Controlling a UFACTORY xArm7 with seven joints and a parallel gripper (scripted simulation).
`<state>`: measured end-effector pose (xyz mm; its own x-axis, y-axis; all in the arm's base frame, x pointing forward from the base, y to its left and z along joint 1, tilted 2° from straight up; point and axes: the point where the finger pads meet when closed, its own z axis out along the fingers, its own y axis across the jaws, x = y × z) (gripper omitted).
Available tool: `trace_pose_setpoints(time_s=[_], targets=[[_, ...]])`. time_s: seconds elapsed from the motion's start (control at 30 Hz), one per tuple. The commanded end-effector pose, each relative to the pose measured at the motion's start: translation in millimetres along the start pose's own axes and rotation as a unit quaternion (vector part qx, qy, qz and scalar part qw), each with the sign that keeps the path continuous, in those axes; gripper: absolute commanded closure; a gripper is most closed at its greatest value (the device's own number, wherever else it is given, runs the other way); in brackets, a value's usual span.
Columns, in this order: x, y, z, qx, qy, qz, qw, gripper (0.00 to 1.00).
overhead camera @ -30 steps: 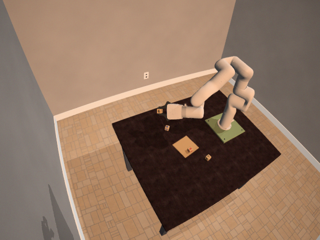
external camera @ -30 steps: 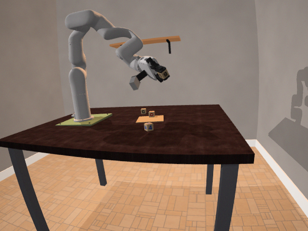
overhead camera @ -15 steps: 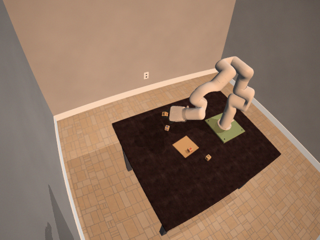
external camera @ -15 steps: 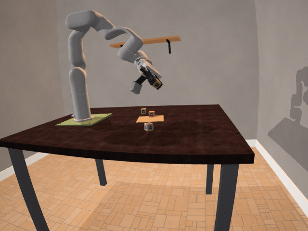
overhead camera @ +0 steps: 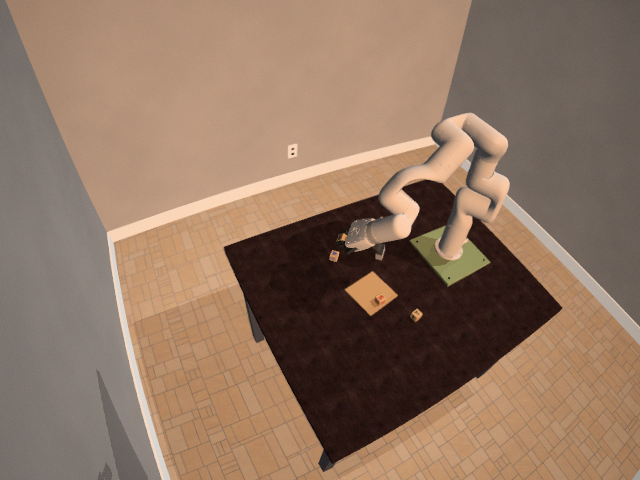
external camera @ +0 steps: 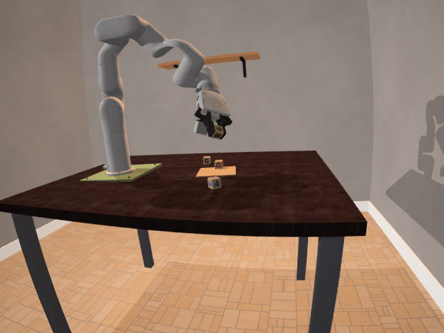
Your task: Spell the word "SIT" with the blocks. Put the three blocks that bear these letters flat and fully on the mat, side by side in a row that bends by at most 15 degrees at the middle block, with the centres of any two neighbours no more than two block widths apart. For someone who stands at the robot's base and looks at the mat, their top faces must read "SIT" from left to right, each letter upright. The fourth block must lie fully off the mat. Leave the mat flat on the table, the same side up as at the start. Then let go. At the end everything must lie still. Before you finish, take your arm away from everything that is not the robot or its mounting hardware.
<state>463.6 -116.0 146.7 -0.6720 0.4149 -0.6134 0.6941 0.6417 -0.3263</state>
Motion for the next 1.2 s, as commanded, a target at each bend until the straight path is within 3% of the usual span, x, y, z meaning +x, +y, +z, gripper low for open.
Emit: trace_pose_setpoints(time_s=[0.0, 0.03, 0.1, 0.27, 0.53, 0.6, 0.93, 1.1, 1.17], targets=[[12, 4, -4, -0.002, 0.039, 0.037, 0.999, 0.73], [12, 4, -4, -0.002, 0.039, 0.037, 0.999, 0.73], [26, 9, -9, -0.006, 0.077, 0.075, 0.994, 0.73], [45, 17, -17, -0.010, 0.127, 0.125, 0.984, 0.73], [77, 36, -36, -0.016, 0.218, 0.213, 0.952, 0.73], [77, 36, -36, -0.016, 0.218, 0.213, 0.952, 0.73], [107, 61, -64, -0.019, 0.317, 0.305, 0.898, 0.73], [115, 69, -73, -0.020, 0.345, 0.330, 0.879, 0.73], [115, 69, -73, -0.020, 0.345, 0.330, 0.879, 0.73]])
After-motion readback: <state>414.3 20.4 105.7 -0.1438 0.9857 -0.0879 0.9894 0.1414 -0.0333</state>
